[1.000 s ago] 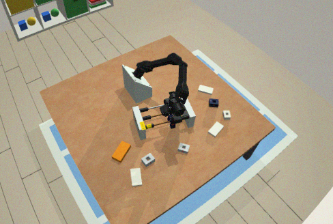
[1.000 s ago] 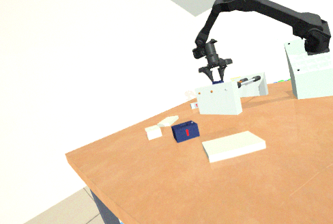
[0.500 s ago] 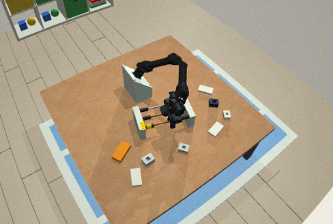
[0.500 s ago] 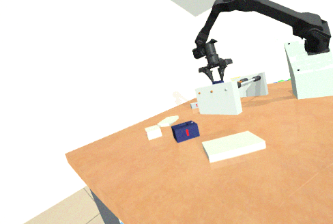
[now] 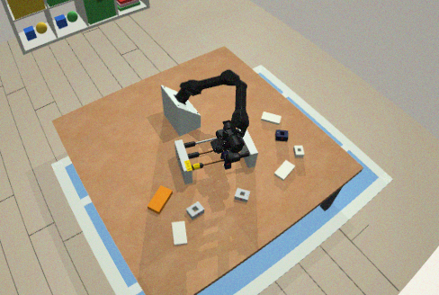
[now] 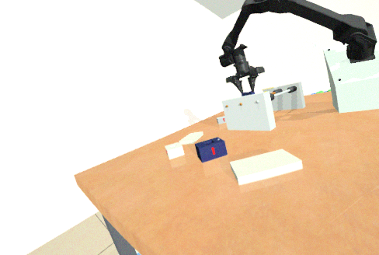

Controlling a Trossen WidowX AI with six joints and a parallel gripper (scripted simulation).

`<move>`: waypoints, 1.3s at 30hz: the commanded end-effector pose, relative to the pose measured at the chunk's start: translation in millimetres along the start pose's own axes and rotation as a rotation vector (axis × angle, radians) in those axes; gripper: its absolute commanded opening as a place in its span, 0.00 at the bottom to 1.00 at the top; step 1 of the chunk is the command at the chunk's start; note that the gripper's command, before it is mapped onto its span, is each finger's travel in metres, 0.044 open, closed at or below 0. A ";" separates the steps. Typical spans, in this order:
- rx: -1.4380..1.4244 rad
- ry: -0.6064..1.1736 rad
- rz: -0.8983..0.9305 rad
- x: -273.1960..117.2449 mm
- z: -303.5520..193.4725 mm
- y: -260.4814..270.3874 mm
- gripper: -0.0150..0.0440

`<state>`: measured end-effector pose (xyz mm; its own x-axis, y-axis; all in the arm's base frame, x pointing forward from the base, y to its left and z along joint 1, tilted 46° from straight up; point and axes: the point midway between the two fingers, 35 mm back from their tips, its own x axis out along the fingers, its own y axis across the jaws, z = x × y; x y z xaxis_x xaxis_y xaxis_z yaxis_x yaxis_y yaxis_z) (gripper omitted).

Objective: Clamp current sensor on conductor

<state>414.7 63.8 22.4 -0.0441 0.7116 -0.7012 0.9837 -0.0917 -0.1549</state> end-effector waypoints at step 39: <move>0.004 0.006 -0.017 54.8 0.1 -0.4 1.00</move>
<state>414.3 96.4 -11.5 -0.0504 0.7143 -0.6980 0.9835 -0.0862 -0.1592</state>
